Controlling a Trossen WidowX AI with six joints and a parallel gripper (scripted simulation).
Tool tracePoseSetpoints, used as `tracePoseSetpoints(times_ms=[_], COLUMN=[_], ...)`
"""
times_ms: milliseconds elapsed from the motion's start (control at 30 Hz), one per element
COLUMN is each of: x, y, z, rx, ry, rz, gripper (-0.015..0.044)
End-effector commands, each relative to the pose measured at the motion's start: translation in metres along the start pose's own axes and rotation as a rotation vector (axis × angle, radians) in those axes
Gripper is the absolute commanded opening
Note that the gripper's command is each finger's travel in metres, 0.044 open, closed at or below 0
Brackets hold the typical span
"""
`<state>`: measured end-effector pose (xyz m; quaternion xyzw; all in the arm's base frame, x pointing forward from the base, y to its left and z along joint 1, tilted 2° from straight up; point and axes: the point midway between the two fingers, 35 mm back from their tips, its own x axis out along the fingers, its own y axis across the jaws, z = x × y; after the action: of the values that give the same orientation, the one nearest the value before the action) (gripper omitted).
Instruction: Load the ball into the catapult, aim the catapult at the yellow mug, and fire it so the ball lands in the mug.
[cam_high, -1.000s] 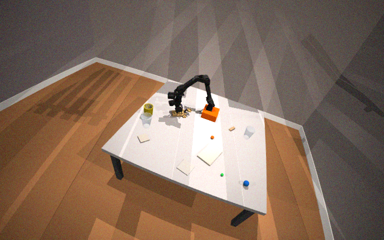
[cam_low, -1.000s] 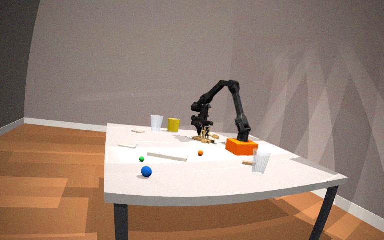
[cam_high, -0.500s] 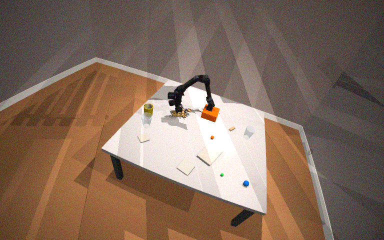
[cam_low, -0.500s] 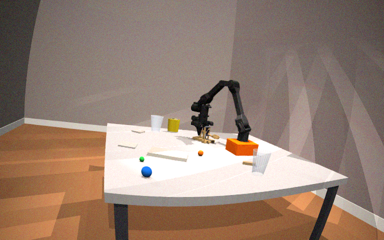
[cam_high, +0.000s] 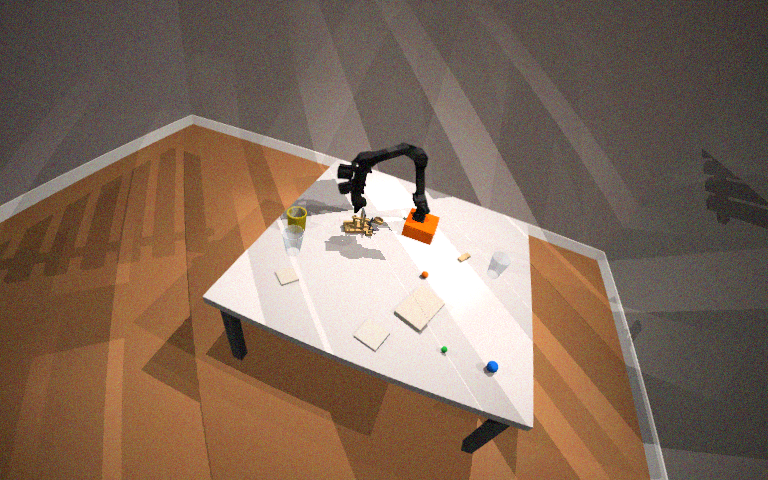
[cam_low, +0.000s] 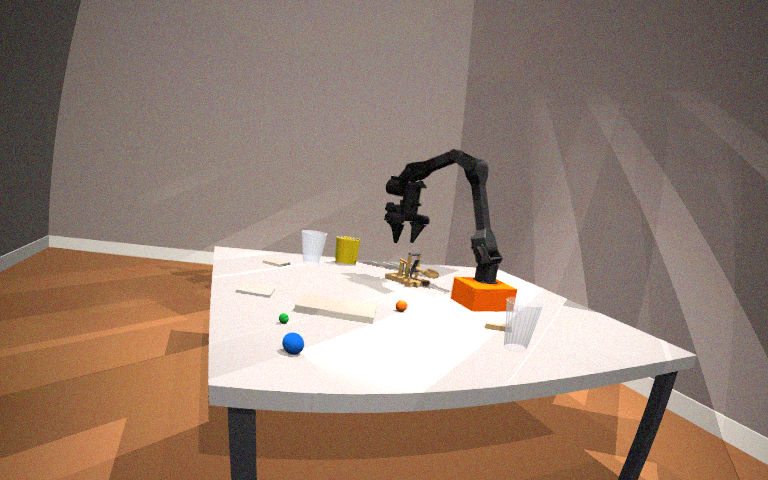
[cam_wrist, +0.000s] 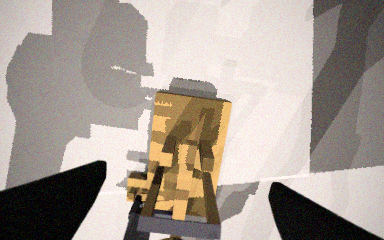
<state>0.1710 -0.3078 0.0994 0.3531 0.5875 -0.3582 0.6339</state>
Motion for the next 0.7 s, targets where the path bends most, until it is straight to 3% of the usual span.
tracePoseSetpoints(times_ms=[0, 167, 333, 667], x=[0.012, -0.003, 0.042, 0.051], y=[0.000, 0.000, 0.000, 0.000], z=[-0.005, -0.009, -0.010, -0.010], rx=[0.001, 0.001, 0.001, 0.001], ry=[0.036, 0.029, 0.029, 0.029], rz=[0.001, -0.001, -0.001, -0.001], gripper=[0.0440, 0.0440, 0.0440, 0.0440])
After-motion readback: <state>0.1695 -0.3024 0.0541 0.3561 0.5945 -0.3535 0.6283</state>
